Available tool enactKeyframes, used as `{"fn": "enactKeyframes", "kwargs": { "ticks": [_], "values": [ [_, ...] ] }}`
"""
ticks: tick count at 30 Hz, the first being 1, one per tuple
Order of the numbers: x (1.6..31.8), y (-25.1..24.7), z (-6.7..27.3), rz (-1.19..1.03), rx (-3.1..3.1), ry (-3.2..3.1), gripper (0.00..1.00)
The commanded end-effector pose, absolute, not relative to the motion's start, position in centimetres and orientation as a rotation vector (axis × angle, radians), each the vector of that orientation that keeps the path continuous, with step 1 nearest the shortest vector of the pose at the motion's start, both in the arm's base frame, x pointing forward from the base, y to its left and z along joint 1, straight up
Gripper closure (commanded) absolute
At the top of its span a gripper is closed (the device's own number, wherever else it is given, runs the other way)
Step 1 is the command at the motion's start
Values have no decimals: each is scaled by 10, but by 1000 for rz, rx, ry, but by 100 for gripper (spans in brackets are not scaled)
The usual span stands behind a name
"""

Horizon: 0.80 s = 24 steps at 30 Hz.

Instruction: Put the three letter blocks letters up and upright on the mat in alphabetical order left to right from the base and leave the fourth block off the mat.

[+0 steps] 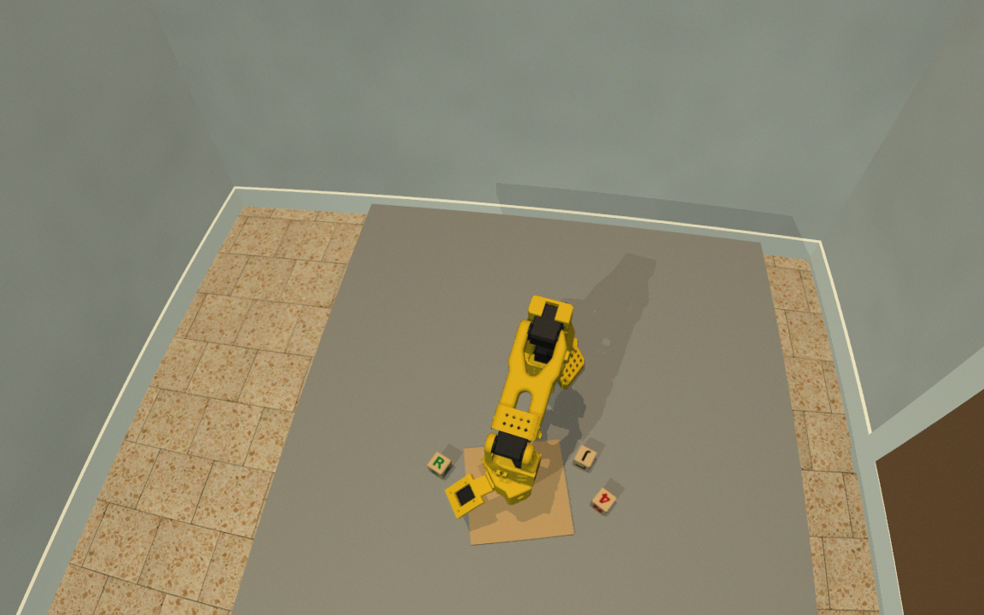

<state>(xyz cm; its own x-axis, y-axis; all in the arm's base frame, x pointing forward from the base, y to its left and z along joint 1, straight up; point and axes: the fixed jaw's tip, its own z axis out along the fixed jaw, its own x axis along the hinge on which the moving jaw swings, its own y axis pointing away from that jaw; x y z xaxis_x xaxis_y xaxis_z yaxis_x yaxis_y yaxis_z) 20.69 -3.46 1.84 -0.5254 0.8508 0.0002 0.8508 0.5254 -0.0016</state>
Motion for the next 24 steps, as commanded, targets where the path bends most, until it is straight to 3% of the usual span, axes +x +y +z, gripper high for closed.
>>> {"fn": "enactKeyframes", "kwargs": {
  "ticks": [1, 24],
  "values": [
    [214, -35, 28, -29, -1557, -2791, 69],
    [208, -39, 28, -27, -1557, -2791, 81]
  ]
}}
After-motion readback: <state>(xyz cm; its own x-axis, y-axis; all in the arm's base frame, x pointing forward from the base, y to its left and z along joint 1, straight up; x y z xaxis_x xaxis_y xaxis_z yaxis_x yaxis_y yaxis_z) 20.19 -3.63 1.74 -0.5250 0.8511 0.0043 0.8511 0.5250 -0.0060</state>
